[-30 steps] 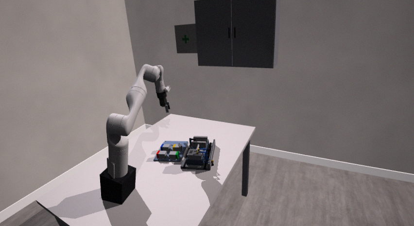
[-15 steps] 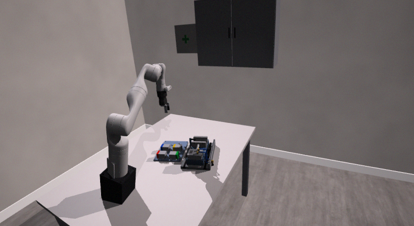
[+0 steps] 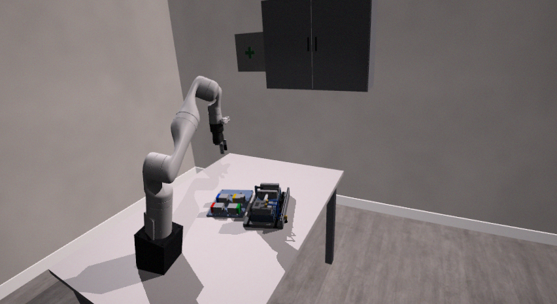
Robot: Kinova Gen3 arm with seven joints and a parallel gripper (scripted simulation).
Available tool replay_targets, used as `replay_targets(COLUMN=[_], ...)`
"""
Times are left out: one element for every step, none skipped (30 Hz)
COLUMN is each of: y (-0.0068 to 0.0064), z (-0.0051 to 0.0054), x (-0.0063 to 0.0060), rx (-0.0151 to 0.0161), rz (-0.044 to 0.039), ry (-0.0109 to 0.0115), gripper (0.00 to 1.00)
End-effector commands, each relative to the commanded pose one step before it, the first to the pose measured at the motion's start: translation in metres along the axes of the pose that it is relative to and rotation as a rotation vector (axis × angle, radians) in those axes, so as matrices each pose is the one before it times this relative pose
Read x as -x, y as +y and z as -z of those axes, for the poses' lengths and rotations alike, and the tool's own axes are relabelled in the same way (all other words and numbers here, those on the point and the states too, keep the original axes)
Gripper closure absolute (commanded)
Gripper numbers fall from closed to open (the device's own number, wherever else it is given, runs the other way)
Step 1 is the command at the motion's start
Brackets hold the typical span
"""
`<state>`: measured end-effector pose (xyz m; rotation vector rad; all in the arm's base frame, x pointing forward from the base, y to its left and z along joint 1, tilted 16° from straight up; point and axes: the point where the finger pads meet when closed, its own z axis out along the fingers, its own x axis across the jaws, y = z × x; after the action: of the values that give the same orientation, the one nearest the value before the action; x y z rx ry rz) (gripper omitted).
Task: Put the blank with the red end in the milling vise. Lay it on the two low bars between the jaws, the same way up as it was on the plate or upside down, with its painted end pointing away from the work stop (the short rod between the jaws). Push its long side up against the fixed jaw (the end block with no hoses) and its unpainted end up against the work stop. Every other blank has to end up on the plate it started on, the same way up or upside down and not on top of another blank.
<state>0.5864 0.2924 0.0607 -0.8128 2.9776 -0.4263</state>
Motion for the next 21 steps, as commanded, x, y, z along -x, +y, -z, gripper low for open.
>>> replay_targets(y=[-0.00815, 0.00000, 0.00000, 0.00421, -0.00091, -0.00091, -0.00091, -0.00091, -0.00092, -0.00092, -0.00092, -0.00092, -0.00092, -0.00092, -0.00092, -0.00092, -0.00092, -0.00092, 0.00000, 0.00000, 0.00330], z=[0.01444, 0.00000, 0.00000, -0.00805, 0.00101, 0.00101, 0.00101, 0.00102, 0.00102, 0.00102, 0.00102, 0.00102, 0.00103, 0.00103, 0.00103, 0.00103, 0.00104, 0.00104, 0.00000, 0.00000, -0.00638], x=[-0.00812, 0.00000, 0.00000, -0.00219, -0.00304, -0.00304, -0.00304, -0.00304, -0.00304, -0.00304, -0.00304, -0.00304, -0.00304, -0.00303, -0.00303, -0.00303, -0.00303, -0.00303, 0.00000, 0.00000, -0.00199], rx=[-0.00026, 0.00000, 0.00000, 0.00004, 0.00000, 0.00000, 0.00000, 0.00000, 0.00000, 0.00000, 0.00000, 0.00000, 0.00000, 0.00000, 0.00000, 0.00000, 0.00000, 0.00000, 0.00000, 0.00000, 0.00036], rz=[-0.00366, 0.00000, 0.00000, 0.00352, -0.00025, -0.00025, -0.00025, -0.00025, -0.00025, -0.00025, -0.00025, -0.00025, -0.00025, -0.00025, -0.00025, -0.00025, -0.00025, -0.00025, 0.00000, 0.00000, 0.00329], ry=[-0.01306, 0.00000, 0.00000, 0.01071, -0.00076, -0.00076, -0.00076, -0.00076, -0.00076, -0.00076, -0.00076, -0.00076, -0.00076, -0.00076, -0.00076, -0.00076, -0.00076, -0.00076, 0.00000, 0.00000, 0.00932], gripper=[0.00, 0.00, 0.00, 0.00, 0.00, 0.00, 0.00, 0.00, 0.00, 0.00, 0.00, 0.00, 0.00, 0.00, 0.00, 0.00, 0.00, 0.00, 0.00, 0.00, 0.00])
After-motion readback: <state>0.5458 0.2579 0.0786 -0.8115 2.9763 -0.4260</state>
